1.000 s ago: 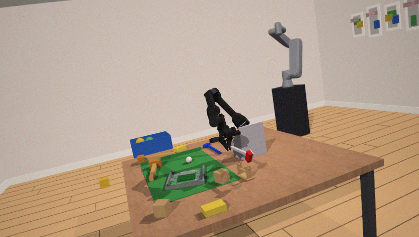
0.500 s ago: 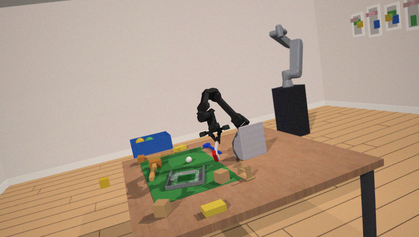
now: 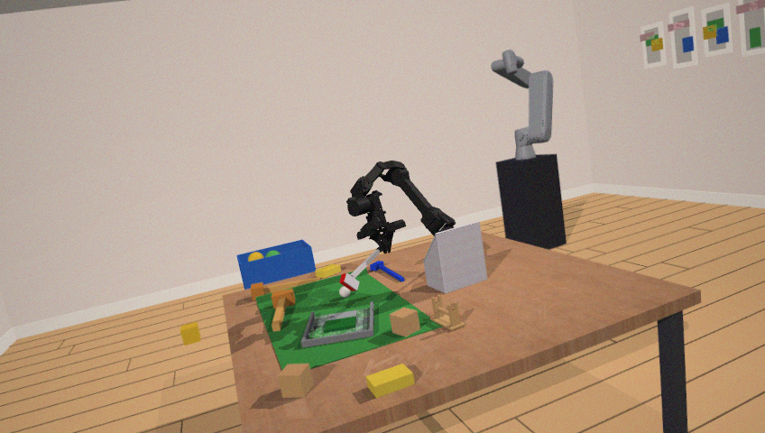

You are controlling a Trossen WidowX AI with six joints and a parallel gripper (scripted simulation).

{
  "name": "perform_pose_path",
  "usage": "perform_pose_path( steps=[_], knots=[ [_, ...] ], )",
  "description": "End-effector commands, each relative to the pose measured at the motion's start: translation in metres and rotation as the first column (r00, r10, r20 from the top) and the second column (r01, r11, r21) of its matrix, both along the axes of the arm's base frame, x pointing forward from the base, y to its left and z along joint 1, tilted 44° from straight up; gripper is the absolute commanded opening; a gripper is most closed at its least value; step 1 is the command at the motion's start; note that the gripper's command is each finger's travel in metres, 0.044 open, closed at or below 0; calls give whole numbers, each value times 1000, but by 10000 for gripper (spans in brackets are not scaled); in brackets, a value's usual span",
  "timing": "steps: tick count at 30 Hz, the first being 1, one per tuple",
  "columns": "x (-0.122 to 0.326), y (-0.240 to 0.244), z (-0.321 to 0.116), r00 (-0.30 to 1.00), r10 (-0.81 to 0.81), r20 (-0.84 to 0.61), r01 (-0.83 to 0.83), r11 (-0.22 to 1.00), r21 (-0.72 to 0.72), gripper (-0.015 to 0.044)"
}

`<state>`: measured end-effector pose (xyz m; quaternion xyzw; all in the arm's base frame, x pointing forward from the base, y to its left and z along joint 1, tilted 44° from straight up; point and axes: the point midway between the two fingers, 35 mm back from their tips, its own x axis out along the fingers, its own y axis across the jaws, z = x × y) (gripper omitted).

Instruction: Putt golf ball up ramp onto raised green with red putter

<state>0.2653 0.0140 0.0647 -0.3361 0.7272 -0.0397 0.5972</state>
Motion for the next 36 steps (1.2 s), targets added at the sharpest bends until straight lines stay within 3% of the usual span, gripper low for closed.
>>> perform_pose_path(
  steps=[1, 11, 22, 36],
  knots=[
    [-5, -13, 21, 991, -110, 80, 112, 994, -13, 0],
    [-32, -49, 69, 883, -390, 260, 408, 913, -16, 0],
    [-77, -84, 115, 643, -622, 447, 682, 731, 36, 0],
    [-81, -102, 105, 589, -673, 448, 750, 661, 7, 0]
  ],
)
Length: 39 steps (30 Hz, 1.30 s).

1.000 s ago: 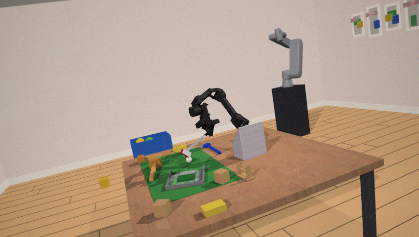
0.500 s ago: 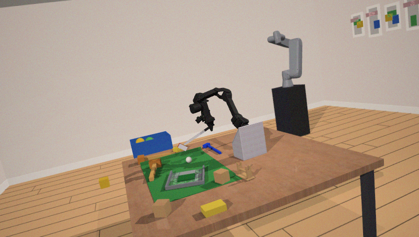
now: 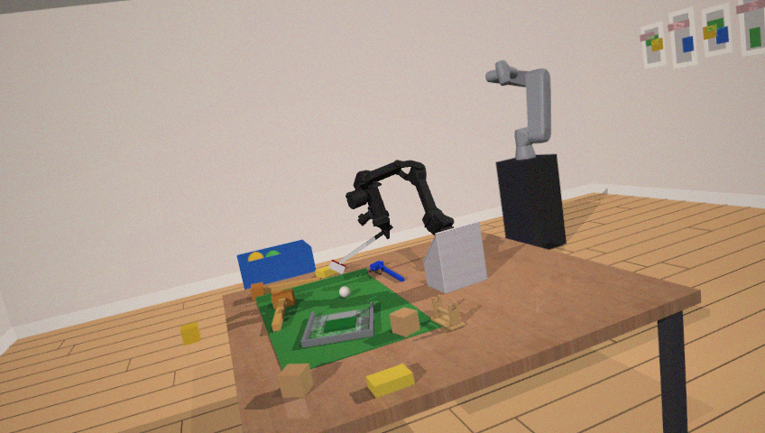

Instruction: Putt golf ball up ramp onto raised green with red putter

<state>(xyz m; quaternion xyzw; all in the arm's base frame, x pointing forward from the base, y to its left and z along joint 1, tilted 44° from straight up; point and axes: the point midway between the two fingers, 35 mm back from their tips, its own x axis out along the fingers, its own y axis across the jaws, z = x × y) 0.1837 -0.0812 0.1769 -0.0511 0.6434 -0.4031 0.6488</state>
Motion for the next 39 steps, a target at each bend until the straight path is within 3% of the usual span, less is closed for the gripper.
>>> perform_pose_path(
  steps=[1, 39],
  knots=[
    [1, -10, -10, 999, -32, -34, 31, 999, -12, 0],
    [0, -40, -40, 995, -79, -60, 78, 997, -13, 0]
  ],
)
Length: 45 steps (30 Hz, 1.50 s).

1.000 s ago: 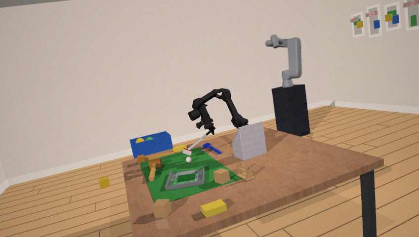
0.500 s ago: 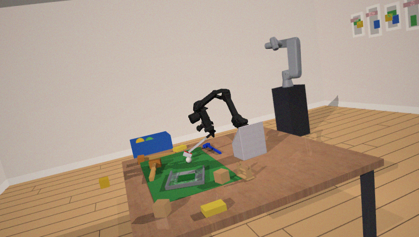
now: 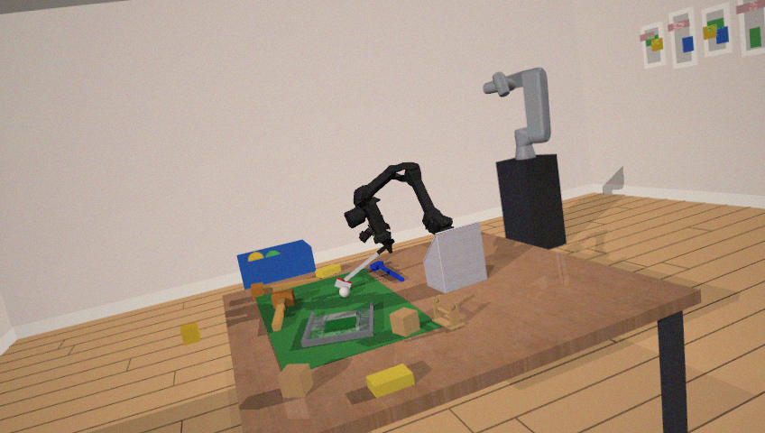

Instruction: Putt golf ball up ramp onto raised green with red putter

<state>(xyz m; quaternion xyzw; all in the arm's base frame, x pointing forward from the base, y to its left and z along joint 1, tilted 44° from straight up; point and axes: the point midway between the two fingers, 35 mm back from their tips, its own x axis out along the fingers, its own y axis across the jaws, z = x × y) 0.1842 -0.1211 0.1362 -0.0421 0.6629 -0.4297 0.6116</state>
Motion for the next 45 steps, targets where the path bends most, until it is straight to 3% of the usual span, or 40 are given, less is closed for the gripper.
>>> perform_pose_path(
  steps=[1, 18, 29, 45],
  knots=[
    [-1, -2, 2, 1000, 0, 3, 0, 1000, -1, 0],
    [-13, -18, 13, 1000, 2, -5, -2, 1000, 1, 0],
    [48, 67, -70, 1000, 9, -3, -9, 1000, -1, 0],
    [50, 109, -27, 1000, 9, -4, -9, 1000, 1, 0]
  ],
)
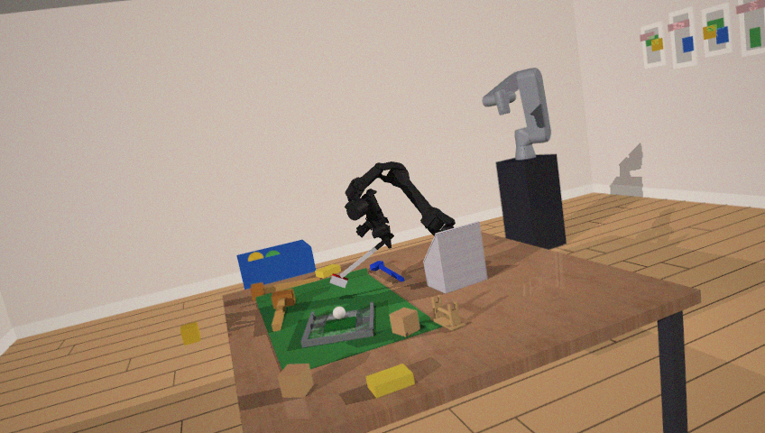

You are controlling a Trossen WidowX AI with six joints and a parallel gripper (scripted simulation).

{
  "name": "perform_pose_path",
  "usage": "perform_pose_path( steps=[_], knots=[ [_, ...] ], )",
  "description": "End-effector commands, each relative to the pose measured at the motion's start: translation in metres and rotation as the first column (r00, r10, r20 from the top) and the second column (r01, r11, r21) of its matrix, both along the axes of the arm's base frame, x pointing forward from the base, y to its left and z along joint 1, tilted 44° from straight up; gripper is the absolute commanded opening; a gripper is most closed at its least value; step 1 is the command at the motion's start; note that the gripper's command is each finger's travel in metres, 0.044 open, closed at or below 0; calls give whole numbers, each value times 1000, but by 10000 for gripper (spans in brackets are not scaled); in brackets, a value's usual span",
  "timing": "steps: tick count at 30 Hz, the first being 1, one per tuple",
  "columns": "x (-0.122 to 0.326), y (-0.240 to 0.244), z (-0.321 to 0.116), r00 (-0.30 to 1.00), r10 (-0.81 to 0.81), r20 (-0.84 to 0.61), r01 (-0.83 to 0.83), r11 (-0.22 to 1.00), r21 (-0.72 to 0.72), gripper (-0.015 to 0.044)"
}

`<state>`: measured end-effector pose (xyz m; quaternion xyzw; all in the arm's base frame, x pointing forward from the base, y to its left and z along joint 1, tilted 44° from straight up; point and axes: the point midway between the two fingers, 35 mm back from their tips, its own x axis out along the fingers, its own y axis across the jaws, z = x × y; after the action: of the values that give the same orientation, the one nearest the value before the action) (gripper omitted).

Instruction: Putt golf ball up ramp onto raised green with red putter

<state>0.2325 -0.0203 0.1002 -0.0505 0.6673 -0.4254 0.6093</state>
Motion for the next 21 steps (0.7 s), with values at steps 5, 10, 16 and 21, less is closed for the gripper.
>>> perform_pose_path(
  steps=[5, 10, 16, 21],
  knots=[
    [0, 3, 2, 1000, 2, 2, -2, 1000, 0, 0],
    [0, 3, 2, 1000, 2, 2, -2, 1000, 0, 0],
    [0, 3, 2, 1000, 2, 2, -2, 1000, 0, 0],
    [0, 3, 2, 1000, 2, 2, -2, 1000, 0, 0]
  ],
)
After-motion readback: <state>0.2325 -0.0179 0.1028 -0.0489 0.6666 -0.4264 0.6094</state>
